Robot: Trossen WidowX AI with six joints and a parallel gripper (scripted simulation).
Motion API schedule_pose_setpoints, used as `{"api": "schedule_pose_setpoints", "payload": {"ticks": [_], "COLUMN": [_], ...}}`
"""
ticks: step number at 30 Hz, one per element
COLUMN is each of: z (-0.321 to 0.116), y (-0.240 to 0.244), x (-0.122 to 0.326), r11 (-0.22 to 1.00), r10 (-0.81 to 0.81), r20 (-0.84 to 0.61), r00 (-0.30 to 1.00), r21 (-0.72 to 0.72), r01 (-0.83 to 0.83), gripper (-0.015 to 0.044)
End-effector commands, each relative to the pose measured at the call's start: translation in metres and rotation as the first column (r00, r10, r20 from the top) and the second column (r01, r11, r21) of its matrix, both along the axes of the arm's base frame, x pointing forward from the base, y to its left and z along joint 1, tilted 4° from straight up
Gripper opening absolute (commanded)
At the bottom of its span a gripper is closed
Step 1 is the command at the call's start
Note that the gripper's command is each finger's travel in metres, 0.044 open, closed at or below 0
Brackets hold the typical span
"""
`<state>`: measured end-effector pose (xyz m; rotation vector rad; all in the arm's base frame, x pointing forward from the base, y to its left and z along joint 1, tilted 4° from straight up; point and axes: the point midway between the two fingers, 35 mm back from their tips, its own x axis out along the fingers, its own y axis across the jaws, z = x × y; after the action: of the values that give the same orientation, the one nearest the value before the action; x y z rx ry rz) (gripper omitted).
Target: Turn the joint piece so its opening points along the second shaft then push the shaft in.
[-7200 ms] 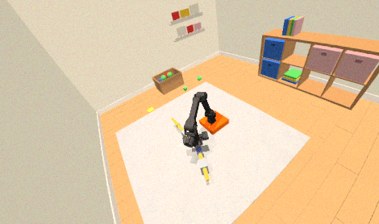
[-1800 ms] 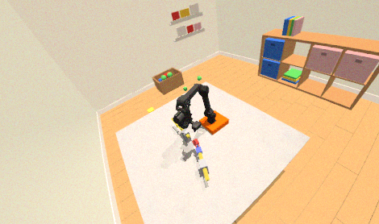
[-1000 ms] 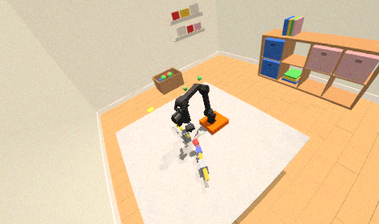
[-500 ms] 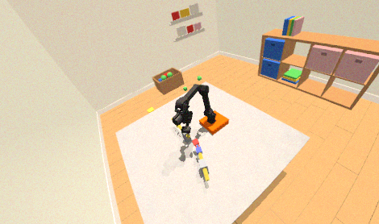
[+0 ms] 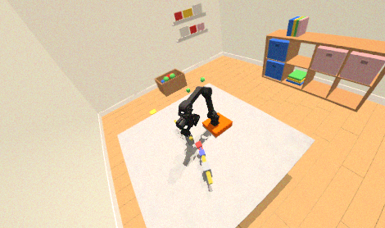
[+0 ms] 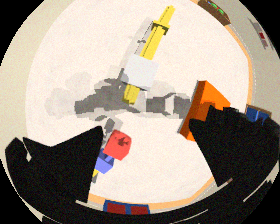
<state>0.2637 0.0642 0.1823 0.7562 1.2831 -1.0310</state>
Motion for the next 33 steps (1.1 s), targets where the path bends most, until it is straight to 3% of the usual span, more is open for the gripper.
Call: {"api": "schedule_pose_setpoints", "payload": {"ticks": [1, 20, 33], "z": [-0.002, -0.008, -0.037], "y": [0.0, 0.001, 0.001], "x": [0.0, 0.001, 0.003], "r11": [0.996, 0.823, 0.824], "r10": [-0.085, -0.555, -0.553], "r20": [0.009, 0.138, 0.141], "r00": [0.996, 0.821, 0.821], "r21": [-0.018, -0.052, -0.054], "r01": [0.086, 0.565, 0.564], "gripper": [0.044, 0.044, 0.044]}}
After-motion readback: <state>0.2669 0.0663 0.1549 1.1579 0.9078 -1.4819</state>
